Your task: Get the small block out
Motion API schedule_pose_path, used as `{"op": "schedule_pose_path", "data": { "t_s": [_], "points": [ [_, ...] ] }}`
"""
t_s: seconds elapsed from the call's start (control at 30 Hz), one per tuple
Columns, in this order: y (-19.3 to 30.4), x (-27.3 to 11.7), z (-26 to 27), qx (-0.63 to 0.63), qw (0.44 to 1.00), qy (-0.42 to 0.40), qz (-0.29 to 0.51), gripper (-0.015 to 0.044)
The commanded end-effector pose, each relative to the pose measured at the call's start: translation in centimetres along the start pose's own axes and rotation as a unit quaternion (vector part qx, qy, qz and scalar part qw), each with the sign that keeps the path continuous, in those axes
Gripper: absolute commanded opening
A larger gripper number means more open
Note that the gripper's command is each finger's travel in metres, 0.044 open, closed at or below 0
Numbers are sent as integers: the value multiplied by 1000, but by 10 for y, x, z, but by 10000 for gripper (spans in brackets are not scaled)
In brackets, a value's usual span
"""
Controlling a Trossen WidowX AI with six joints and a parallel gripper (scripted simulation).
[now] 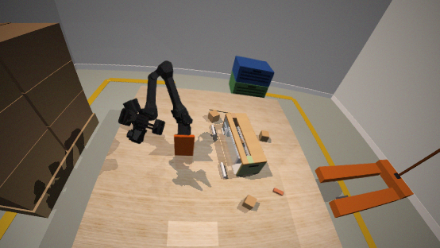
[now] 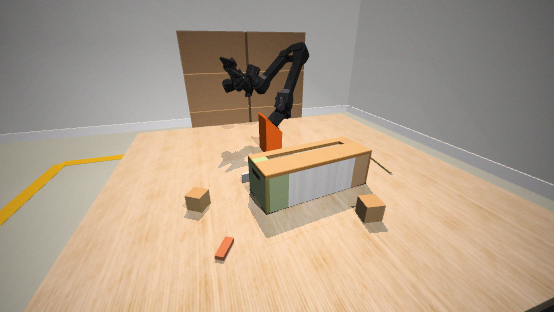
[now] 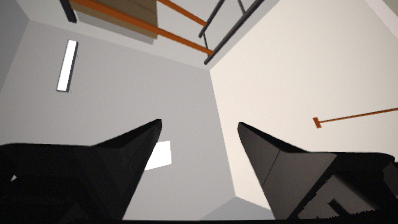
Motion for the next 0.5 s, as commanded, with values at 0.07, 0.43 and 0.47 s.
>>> {"op": "schedule_pose_path", "data": {
  "t_s": [0.07,0.43,0.47],
  "points": [
    [5,18,4,-19,1000,13,-7,400],
    [21,117,-18,-313,938,150,23,400],
    [24,130,-24,-352,920,168,32,400]
  ]
}}
Point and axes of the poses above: the point midway between the two fingers, 35 mm back from their tips, its own x axis out along the fingers, its own z axis across the jaws, y = z × x, the point moved 10 cm from there along -x, back along the fingers, and after that the axes turned 6 degrees about -x, right-handed, at the moved point
